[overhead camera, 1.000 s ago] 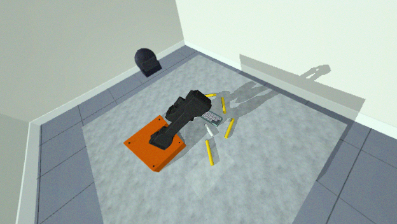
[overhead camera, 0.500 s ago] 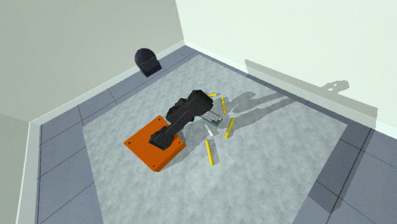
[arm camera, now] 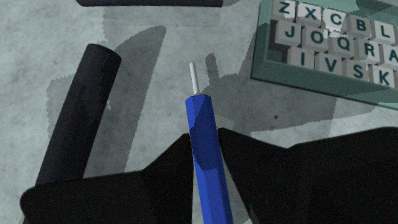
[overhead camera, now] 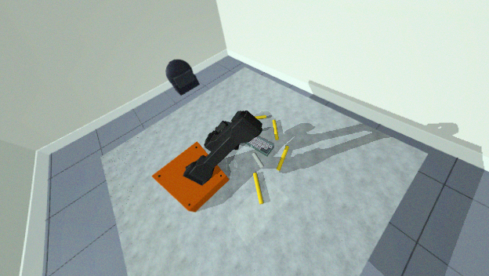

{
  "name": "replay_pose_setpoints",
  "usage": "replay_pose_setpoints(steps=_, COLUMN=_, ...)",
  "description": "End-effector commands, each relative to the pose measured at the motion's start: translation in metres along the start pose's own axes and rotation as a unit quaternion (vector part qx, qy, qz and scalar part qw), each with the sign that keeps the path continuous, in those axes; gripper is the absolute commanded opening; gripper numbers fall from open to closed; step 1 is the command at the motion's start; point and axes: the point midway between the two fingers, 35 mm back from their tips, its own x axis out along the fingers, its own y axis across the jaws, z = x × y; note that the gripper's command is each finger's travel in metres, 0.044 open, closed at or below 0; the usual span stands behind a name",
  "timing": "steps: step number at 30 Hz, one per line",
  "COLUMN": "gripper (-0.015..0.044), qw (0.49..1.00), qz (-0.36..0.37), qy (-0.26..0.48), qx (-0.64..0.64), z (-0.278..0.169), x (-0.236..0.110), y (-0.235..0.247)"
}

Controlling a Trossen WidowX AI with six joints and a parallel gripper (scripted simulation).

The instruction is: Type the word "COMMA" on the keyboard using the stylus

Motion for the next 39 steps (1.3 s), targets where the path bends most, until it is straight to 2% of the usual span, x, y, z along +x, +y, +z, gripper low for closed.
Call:
replay_pose_setpoints(steps=1, gripper=0.0000, qw=1.000, qz=-0.001, qy=0.000, qx=0.001, z=0.002, x=-0.002, y=0.000)
replay_pose_setpoints(steps=19, gripper=0.0000, qw=1.000, qz=0.001, qy=-0.002, qx=0.002, z=0.026, x=-0.041, y=0.000)
replay_pose_setpoints(steps=24, gripper=0.0000, qw=1.000, qz=0.005, qy=-0.001, qx=0.001, z=0.025, x=-0.040, y=0.001)
replay_pose_setpoints(steps=39, gripper=0.0000, qw=0.970, qz=0.094, qy=0.058, qx=0.216, z=0.060, x=-0.020, y=-0.003)
